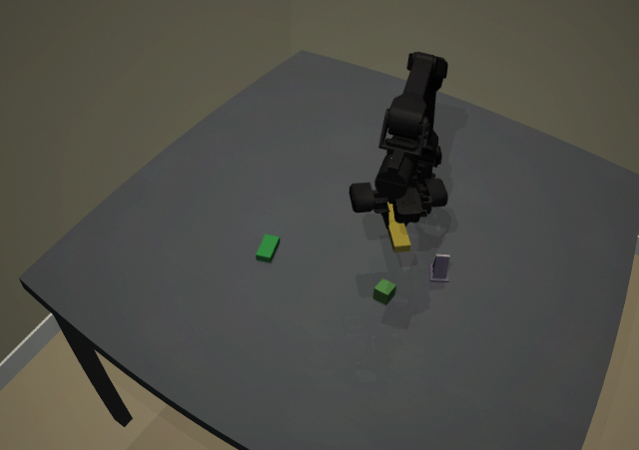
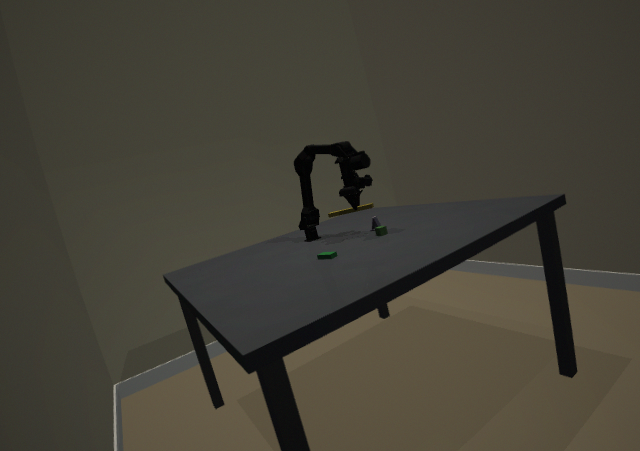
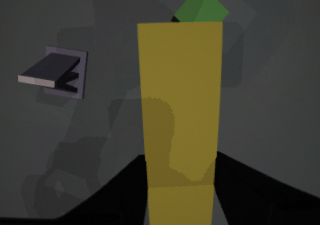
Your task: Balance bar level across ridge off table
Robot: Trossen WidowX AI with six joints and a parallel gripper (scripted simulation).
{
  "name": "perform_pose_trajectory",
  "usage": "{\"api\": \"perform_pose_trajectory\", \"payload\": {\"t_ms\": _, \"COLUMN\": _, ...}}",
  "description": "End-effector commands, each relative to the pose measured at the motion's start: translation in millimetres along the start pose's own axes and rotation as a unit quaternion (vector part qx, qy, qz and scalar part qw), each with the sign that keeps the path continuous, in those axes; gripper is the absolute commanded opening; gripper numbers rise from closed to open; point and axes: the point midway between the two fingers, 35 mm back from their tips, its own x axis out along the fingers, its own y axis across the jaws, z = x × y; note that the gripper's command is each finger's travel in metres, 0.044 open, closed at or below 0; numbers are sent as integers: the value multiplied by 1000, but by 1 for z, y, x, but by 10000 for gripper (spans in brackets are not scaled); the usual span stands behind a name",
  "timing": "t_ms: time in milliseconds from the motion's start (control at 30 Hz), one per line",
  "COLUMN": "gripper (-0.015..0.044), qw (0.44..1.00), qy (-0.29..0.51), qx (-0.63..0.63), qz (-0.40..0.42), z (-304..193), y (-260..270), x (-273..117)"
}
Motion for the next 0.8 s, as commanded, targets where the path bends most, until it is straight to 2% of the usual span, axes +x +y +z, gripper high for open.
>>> {"api": "perform_pose_trajectory", "payload": {"t_ms": 0, "gripper": 0, "qw": 1000, "qy": -1, "qx": 13, "qz": -1, "z": 9, "y": 9, "x": -1}}
{"api": "perform_pose_trajectory", "payload": {"t_ms": 767, "gripper": 0, "qw": 996, "qy": -3, "qx": 86, "qz": 2, "z": 55, "y": 79, "x": 2}}
